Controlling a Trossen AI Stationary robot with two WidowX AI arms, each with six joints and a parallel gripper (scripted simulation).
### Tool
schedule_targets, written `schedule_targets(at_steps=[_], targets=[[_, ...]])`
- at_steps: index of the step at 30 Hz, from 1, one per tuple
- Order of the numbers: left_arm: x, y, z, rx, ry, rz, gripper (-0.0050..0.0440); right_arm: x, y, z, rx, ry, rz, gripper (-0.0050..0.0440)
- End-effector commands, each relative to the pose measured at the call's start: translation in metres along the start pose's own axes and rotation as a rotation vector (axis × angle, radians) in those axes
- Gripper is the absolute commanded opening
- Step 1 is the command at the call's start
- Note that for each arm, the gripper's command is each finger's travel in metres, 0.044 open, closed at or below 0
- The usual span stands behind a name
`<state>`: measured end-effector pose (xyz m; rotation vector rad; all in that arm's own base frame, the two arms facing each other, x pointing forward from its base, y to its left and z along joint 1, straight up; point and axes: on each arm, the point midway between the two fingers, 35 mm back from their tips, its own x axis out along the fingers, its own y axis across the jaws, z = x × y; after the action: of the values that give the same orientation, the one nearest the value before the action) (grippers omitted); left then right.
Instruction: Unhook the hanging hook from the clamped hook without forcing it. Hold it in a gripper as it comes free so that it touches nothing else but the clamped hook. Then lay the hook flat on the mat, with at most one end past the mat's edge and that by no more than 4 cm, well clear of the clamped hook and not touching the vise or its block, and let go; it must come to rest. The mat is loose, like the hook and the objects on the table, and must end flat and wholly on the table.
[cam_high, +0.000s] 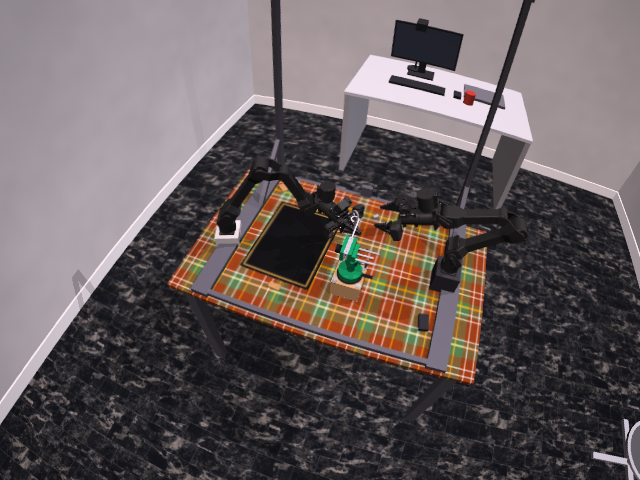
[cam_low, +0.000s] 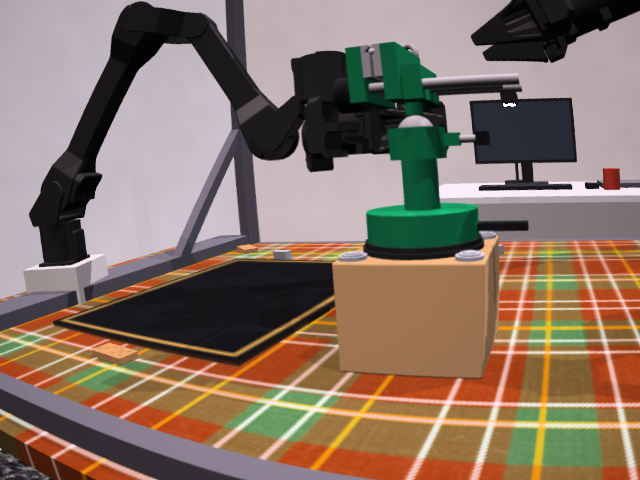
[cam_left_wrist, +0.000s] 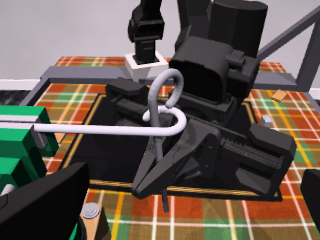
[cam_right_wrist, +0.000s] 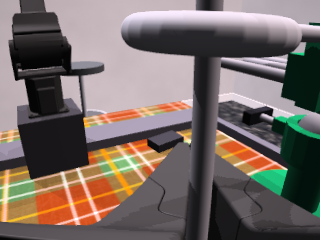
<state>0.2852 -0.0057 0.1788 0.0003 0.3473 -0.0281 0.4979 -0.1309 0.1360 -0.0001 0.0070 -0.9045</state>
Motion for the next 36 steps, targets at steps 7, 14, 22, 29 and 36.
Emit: schedule_targets(at_steps=[7,14,22,29,36], targets=[[-0.001,0.0,0.006,0.003,-0.015,0.002,0.044,0.006,-0.008,0.016,0.024,-0.025,0.002,0.0],[-0.001,0.0,0.006,0.003,-0.015,0.002,0.044,0.01,-0.016,0.016,0.024,-0.025,0.002,0.0],[-0.001,0.0,0.006,0.003,-0.015,0.002,0.044,0.011,-0.019,0.016,0.024,-0.025,0.002,0.0],[-0.001,0.0,0.006,0.003,-0.015,0.002,0.044,-0.001,-0.025,0.015,0.023,-0.024,0.002,0.0],[-0.001,0.0,0.006,0.003,-0.015,0.002,0.044,-0.014,-0.031,0.015,0.023,-0.023,0.002,0.0]])
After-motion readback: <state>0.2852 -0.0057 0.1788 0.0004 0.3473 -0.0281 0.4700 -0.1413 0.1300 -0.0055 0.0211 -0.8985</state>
